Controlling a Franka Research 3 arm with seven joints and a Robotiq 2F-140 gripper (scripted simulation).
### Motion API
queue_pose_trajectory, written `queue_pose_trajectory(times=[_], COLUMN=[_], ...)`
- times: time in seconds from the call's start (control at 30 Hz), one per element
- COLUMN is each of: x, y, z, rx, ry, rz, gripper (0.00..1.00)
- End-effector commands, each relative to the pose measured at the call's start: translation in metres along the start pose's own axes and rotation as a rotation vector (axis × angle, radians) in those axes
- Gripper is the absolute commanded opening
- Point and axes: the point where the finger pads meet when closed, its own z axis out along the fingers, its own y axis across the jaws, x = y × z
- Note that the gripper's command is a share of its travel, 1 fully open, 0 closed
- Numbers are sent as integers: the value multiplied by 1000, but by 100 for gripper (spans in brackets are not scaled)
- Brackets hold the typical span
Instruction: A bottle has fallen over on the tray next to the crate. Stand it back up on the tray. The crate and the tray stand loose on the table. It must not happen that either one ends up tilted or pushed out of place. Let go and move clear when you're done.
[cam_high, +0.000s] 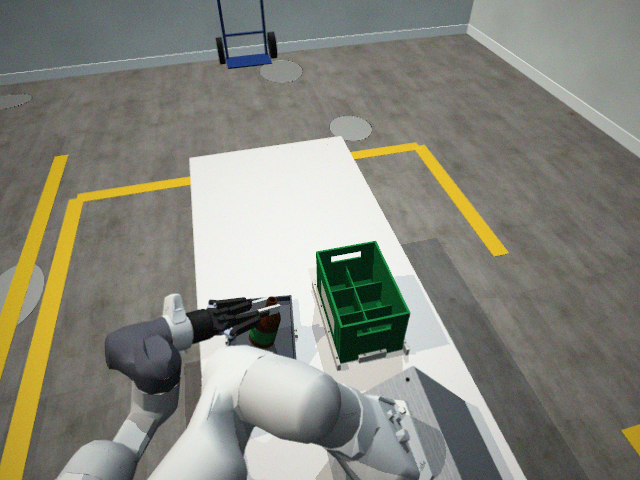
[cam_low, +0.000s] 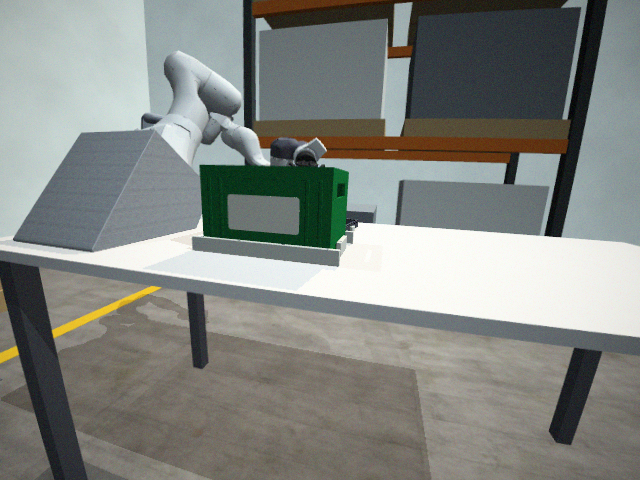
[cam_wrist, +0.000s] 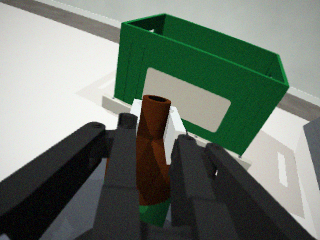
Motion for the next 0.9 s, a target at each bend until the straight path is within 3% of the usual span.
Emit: queue_pose_trajectory(times=[0.0, 0.87], x=[0, -3], y=[-2, -2], z=[1, 2], rx=[4, 4], ry=[1, 1], rz=[12, 12], gripper=[0, 0])
